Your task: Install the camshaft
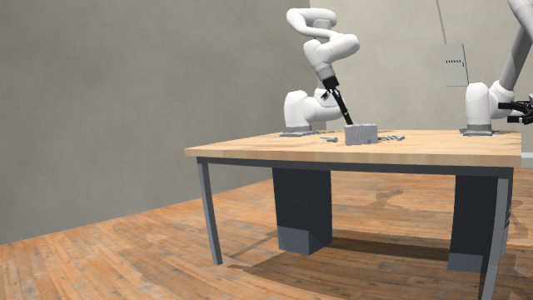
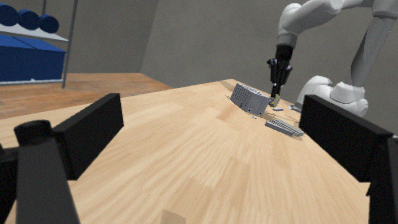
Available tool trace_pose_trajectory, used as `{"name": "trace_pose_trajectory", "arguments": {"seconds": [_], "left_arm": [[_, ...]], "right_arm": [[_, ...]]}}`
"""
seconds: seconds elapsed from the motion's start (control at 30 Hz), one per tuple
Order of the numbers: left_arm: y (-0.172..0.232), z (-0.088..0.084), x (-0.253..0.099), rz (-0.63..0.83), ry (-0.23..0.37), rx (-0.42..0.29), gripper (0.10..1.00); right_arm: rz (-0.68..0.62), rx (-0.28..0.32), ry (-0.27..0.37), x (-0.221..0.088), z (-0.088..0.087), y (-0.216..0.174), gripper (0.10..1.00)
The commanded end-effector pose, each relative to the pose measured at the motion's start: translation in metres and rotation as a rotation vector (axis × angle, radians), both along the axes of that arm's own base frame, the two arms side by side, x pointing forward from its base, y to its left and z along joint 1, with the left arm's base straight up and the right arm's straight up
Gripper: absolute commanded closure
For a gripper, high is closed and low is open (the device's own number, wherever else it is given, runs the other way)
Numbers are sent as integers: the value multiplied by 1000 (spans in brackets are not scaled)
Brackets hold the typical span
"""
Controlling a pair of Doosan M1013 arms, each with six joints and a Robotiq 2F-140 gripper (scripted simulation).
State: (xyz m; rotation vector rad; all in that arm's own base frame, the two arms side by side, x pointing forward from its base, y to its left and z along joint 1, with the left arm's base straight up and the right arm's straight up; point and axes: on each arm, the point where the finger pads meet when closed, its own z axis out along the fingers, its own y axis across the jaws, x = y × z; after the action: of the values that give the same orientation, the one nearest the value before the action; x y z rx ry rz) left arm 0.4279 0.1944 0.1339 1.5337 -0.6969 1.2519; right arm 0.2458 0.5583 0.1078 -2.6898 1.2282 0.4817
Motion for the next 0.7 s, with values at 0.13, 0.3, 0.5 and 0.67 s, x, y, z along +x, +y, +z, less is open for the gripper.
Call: {"name": "trace_pose_trajectory", "arguments": {"seconds": [0.13, 0.3, 0.5, 0.67], "left_arm": [[0, 1, 0, 0, -1, 1, 98], [0, 1, 0, 0, -1, 1, 98], [0, 1, 0, 0, -1, 1, 98], [0, 1, 0, 0, -1, 1, 98]], "right_arm": [[0, 2, -1, 3, 1, 3, 956], [0, 2, -1, 5, 1, 4, 956], [0, 2, -1, 6, 1, 5, 956], [0, 2, -1, 6, 1, 6, 956]]}}
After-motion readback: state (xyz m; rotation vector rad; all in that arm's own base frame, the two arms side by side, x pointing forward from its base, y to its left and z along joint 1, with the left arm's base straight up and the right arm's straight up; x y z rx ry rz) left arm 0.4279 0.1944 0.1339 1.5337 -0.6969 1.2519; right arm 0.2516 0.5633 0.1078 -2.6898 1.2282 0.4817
